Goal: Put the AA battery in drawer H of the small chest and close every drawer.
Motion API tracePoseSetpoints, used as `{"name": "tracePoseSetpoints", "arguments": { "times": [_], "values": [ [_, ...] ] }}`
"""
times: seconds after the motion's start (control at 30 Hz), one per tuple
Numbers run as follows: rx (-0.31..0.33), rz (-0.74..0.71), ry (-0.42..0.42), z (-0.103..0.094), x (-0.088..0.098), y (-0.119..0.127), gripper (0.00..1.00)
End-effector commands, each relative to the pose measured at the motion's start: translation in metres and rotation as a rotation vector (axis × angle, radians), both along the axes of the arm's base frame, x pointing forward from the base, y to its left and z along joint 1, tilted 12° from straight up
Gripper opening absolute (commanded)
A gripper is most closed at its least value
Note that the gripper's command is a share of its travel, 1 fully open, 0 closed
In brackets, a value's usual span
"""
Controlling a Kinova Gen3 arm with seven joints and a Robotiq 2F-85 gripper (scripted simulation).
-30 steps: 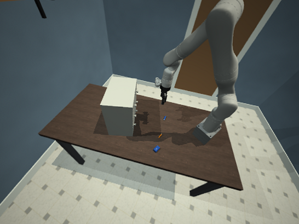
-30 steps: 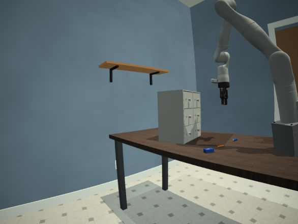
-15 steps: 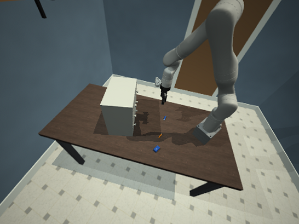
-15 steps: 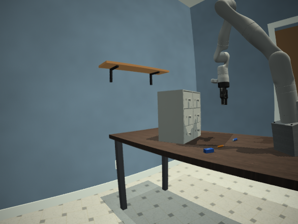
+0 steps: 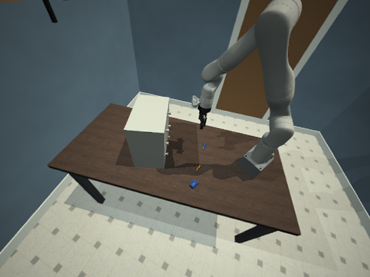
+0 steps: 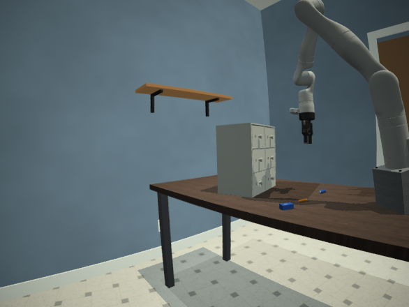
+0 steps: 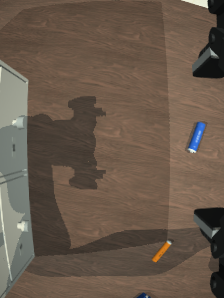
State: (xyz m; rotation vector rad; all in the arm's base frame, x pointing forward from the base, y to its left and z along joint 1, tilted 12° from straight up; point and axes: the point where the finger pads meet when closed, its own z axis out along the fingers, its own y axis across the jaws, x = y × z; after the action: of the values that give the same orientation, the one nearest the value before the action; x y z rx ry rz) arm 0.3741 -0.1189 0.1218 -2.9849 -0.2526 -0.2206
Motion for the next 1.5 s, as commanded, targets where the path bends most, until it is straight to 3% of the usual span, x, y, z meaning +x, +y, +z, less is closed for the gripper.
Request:
{"name": "tracePoseSetpoints", "arguments": {
  "times": [0.0, 0.93, 1.47],
  "values": [
    [0.0, 0.0, -0.002, 0.001, 0.0, 0.0, 1.0],
    [0.0, 0.0, -0.002, -0.003, 0.009, -0.029, 1.0],
    [0.001, -0.001, -0.006, -0.003, 0.01, -0.03, 1.0]
  ]
}}
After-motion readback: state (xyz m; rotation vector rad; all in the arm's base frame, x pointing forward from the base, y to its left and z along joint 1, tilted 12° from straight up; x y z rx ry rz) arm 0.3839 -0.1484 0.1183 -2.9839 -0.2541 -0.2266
